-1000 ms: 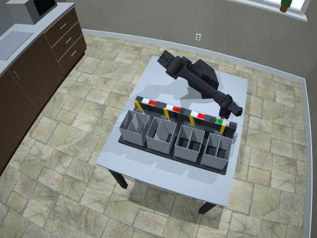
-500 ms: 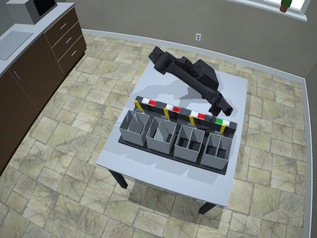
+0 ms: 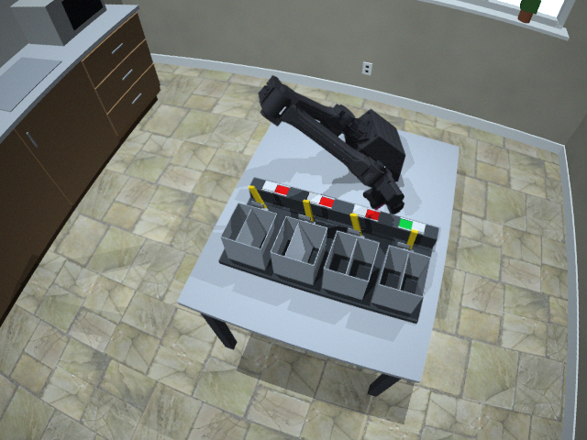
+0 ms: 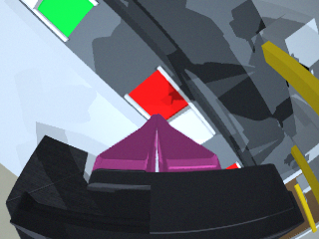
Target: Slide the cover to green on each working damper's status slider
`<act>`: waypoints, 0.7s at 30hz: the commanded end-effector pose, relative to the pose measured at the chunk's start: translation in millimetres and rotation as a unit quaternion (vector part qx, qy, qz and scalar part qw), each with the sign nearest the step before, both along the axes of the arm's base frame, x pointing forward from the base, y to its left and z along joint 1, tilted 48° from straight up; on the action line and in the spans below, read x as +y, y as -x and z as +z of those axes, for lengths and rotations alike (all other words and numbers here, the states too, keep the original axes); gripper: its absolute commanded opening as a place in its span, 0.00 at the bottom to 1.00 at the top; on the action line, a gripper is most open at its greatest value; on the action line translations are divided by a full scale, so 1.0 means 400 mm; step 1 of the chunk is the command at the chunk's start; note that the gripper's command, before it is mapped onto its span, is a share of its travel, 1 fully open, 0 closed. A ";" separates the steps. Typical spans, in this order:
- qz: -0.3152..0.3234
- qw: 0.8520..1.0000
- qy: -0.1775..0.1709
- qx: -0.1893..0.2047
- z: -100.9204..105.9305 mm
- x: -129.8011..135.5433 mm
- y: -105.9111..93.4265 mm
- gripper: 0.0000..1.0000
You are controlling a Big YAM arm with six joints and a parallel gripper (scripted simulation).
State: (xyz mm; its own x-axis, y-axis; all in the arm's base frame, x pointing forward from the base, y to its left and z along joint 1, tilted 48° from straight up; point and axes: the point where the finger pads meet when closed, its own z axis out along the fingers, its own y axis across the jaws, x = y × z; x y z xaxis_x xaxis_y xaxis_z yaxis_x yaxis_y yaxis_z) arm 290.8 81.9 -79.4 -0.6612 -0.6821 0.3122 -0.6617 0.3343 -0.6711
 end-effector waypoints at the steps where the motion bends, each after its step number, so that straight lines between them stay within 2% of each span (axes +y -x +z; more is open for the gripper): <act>1: -0.058 0.996 -0.029 -0.054 0.036 -0.046 -0.006 0.00; 7: -0.118 0.985 -0.059 -0.113 0.093 -0.111 0.003 0.00; 13: -0.184 0.963 -0.092 -0.175 0.158 -0.184 0.013 0.00; 15: -0.184 0.963 -0.092 -0.175 0.158 -0.184 0.013 0.00; 16: -0.209 0.952 -0.105 -0.198 0.182 -0.211 0.017 0.00; 21: -0.269 0.921 -0.132 -0.250 0.242 -0.281 0.034 0.00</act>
State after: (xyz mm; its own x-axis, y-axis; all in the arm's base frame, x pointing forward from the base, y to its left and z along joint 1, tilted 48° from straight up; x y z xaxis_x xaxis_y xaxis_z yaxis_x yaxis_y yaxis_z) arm 279.6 -14.2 3.8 -0.9323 -0.3206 -0.1673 -0.1044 0.6815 -0.7243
